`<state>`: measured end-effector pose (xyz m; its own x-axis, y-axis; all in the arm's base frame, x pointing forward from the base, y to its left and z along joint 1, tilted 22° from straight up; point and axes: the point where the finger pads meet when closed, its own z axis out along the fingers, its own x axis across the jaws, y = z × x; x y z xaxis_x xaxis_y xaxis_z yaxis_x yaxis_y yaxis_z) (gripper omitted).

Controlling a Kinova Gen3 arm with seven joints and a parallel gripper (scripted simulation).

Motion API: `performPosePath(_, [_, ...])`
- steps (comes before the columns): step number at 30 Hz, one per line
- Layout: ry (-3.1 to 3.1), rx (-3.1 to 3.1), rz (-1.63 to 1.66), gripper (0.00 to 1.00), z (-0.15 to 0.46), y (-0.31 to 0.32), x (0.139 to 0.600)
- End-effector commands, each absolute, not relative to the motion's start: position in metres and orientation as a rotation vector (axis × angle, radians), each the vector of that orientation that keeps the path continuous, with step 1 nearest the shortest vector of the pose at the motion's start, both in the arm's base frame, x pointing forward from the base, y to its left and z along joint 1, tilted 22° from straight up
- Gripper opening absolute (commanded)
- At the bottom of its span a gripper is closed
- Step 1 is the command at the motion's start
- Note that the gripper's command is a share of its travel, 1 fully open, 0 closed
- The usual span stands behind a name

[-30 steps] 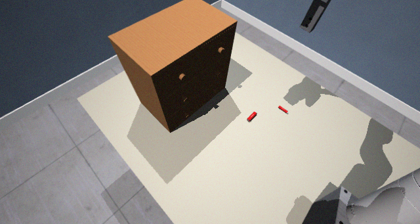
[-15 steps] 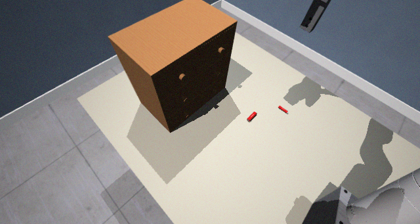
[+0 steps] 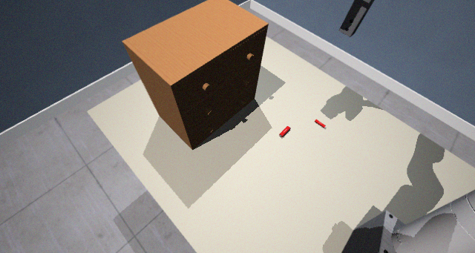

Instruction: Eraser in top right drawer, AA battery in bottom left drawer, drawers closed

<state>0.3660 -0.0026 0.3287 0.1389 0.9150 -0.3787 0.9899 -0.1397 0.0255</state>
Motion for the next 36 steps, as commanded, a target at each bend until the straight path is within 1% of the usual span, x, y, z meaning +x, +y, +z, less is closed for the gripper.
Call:
performPosePath(1, [1.873, 2.146, -0.403, 0.00, 0.3286, -0.0008, 0.3653])
performPosePath(36, [1.871, 2.146, -0.403, 0.00, 0.3253, -0.0005, 0.3668])
